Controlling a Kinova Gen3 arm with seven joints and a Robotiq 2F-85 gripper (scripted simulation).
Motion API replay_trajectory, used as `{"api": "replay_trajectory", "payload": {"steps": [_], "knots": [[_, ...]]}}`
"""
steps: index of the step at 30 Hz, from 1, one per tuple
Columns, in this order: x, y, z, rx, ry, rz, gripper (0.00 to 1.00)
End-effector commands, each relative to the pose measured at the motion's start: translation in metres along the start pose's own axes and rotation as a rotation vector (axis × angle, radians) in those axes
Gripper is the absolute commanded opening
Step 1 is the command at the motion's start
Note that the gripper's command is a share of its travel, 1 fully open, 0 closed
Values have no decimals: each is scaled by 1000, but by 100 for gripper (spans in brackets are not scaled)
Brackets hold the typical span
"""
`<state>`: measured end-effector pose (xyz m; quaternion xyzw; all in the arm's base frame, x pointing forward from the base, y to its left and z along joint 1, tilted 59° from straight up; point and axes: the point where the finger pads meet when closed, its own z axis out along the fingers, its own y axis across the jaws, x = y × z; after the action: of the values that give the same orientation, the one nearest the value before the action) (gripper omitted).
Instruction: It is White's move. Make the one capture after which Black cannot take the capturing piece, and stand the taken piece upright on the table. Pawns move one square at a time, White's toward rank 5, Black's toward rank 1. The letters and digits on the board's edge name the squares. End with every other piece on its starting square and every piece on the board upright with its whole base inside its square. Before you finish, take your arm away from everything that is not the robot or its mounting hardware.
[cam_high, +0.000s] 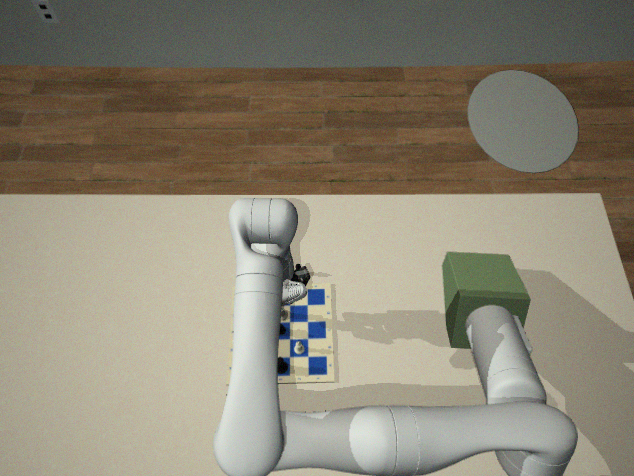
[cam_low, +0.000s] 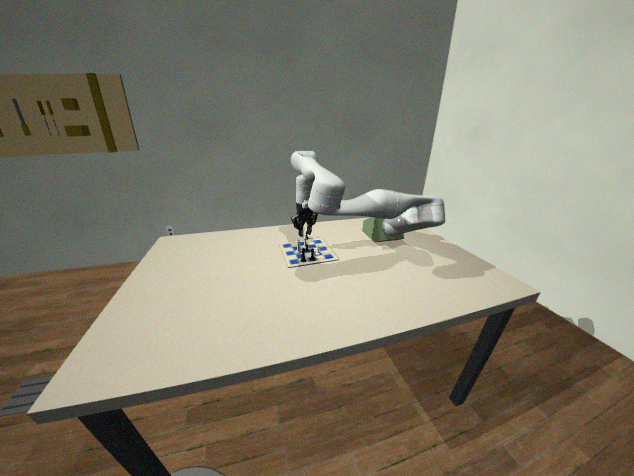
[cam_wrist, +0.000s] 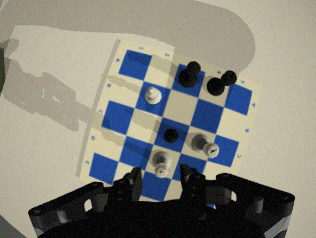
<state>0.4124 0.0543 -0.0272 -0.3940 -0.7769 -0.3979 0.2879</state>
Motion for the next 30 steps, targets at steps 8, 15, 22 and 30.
{"api": "replay_trajectory", "payload": {"steps": [8,15,22,30], "knots": [[0,0,-1,-1,-1,0,41],[0,0,-1,-1,-1,0,41],[0,0,0,-1,-1,0,41],[0,0,12,-1,-1,0,41]]}}
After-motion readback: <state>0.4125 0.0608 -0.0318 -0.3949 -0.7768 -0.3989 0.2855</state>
